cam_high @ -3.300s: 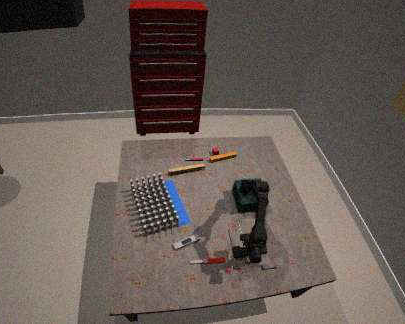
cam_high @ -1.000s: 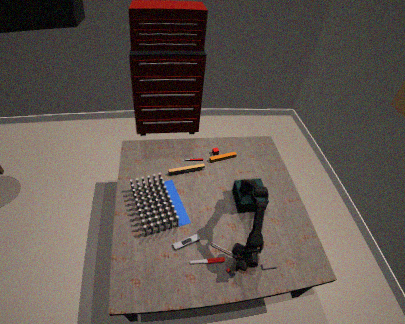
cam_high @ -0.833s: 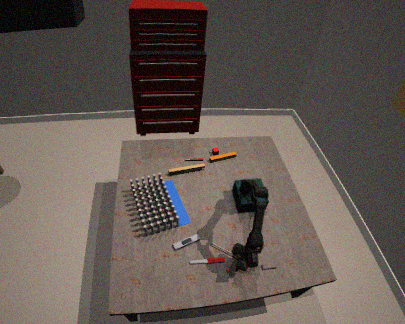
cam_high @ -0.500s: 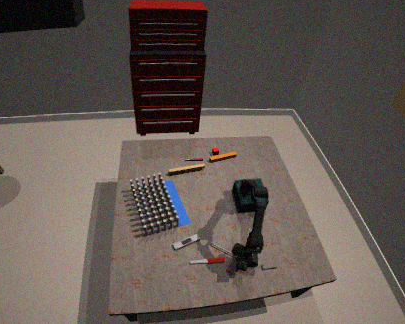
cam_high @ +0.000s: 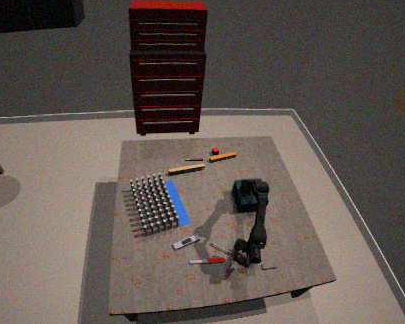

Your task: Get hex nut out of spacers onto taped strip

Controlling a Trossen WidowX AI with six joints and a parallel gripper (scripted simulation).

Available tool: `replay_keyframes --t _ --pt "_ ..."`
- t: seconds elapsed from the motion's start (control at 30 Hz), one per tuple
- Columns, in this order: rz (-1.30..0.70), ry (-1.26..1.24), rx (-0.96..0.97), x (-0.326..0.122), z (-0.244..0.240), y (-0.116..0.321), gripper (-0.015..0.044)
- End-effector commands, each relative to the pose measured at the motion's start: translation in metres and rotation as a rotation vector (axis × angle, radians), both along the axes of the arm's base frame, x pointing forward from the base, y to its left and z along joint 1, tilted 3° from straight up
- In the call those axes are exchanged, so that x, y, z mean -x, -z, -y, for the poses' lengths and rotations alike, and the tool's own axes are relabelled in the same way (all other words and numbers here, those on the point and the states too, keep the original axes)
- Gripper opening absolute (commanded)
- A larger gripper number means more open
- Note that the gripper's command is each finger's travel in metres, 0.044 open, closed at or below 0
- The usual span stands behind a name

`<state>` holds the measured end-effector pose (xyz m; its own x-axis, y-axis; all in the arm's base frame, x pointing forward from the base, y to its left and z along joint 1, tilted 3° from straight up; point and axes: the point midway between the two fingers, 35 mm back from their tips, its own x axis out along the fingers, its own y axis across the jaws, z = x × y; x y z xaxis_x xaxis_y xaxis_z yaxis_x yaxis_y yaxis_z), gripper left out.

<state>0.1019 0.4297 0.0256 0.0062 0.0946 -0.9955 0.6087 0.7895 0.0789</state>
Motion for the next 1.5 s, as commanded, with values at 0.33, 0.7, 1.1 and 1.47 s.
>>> replay_keyframes --t 0.33,0.7,1.1,1.47 --pt "-0.001 -0.002 0.003 0.0004 0.0024 -0.0129 0.044" --pt "-0.001 -0.002 0.003 0.0004 0.0024 -0.0129 0.044" --pt "0.157 -0.668 0.094 0.004 0.0032 -0.0101 0.044" --pt "0.301 -1.804 0.385 0.0102 0.0029 -0.0112 0.044"
